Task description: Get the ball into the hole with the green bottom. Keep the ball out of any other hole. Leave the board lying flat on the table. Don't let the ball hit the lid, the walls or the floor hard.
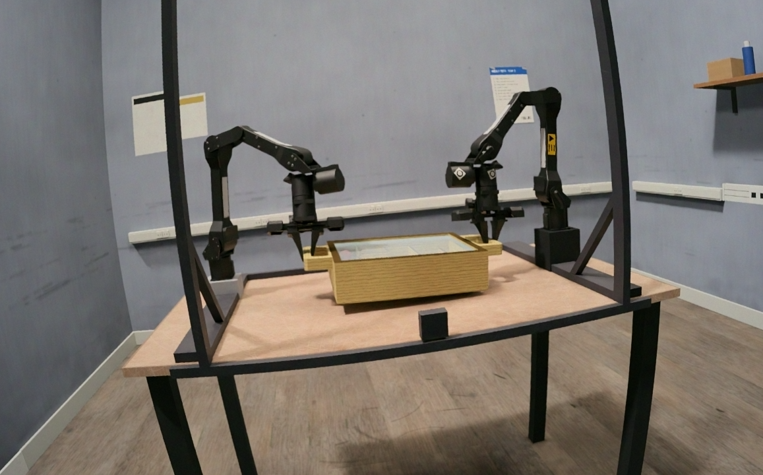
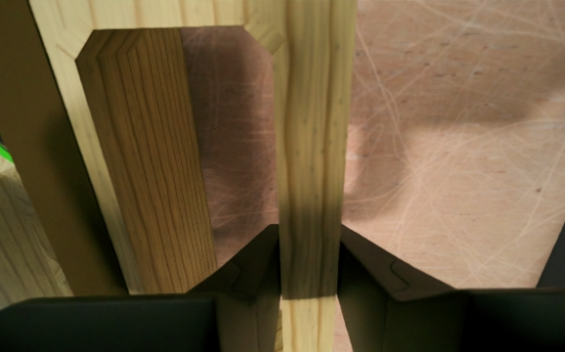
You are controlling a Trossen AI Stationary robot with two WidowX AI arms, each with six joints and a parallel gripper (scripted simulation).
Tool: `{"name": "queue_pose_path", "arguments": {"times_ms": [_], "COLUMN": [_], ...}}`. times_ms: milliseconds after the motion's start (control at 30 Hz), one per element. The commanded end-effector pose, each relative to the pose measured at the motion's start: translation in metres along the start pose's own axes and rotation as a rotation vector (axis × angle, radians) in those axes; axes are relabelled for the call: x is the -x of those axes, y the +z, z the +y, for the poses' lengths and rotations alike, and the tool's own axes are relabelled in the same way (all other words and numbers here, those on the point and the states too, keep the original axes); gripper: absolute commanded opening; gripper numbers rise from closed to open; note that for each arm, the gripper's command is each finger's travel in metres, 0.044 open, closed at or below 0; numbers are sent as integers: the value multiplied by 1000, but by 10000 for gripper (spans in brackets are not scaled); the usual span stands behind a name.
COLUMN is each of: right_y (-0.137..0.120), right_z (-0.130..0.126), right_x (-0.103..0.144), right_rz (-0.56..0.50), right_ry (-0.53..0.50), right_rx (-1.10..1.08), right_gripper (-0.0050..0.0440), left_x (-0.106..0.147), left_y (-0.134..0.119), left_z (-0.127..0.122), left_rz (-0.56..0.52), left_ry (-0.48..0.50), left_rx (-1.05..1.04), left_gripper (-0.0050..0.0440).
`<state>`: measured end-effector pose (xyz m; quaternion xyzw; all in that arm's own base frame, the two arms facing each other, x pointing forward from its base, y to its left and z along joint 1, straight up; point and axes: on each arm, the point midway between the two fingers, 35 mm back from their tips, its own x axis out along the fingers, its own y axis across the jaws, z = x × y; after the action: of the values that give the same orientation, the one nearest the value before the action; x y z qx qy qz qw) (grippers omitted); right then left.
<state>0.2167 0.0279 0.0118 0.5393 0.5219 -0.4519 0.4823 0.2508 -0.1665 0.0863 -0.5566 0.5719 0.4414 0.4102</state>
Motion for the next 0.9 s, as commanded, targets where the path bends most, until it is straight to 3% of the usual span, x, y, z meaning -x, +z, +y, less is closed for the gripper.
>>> {"name": "queue_pose_path", "arguments": {"times_ms": [0, 200, 233, 333, 867], "right_y": [-1, 0, 1, 0, -1], "right_z": [4, 13, 6, 0, 8], "right_x": [8, 21, 11, 1, 10], "right_rz": [16, 56, 55, 44, 20], "right_ry": [39, -14, 20, 48, 53], "right_rx": [8, -1, 3, 9, 10], "right_gripper": [-50, -50, -50, -50, -50], "left_x": [18, 0, 14, 19, 18], "left_y": [-11, -1, -6, -9, -12], "left_z": [-3, 7, 0, -5, -3], "left_rz": [47, 78, 84, 70, 50], "left_ry": [-27, -57, -39, -1, -26], "left_rx": [-21, -23, -24, -13, -13], "left_gripper": [-50, -50, -50, -50, -50]}}
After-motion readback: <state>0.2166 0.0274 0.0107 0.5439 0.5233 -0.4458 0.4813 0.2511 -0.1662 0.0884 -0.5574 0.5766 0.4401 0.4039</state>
